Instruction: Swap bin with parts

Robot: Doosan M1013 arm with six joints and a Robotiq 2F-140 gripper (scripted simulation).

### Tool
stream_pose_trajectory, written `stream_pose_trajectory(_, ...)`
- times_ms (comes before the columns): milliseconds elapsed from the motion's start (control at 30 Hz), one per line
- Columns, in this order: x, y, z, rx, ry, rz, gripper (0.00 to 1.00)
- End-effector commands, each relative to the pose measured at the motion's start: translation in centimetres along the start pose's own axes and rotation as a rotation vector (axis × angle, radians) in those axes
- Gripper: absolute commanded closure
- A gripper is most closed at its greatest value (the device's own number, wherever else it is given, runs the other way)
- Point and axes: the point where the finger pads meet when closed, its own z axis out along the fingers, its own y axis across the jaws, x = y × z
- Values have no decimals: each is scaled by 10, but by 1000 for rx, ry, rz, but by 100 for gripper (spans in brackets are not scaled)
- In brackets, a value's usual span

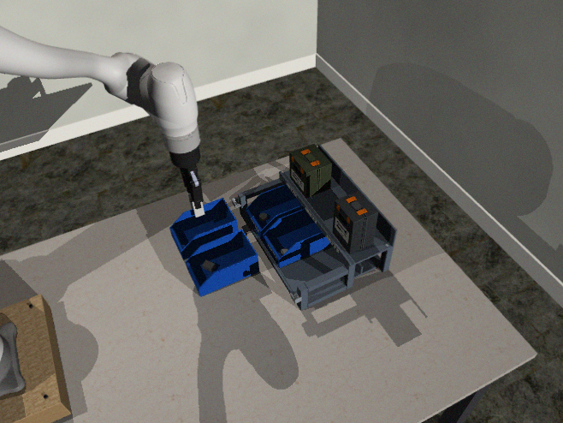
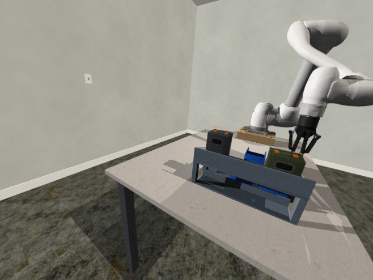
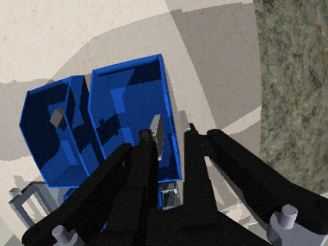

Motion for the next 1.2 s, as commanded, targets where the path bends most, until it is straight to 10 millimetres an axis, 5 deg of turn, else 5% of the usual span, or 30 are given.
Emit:
stream_pose_trajectory(0,0,0,-3,0,0,0,76)
stream_pose_trajectory(1167,0,0,-57,0,0,0,76)
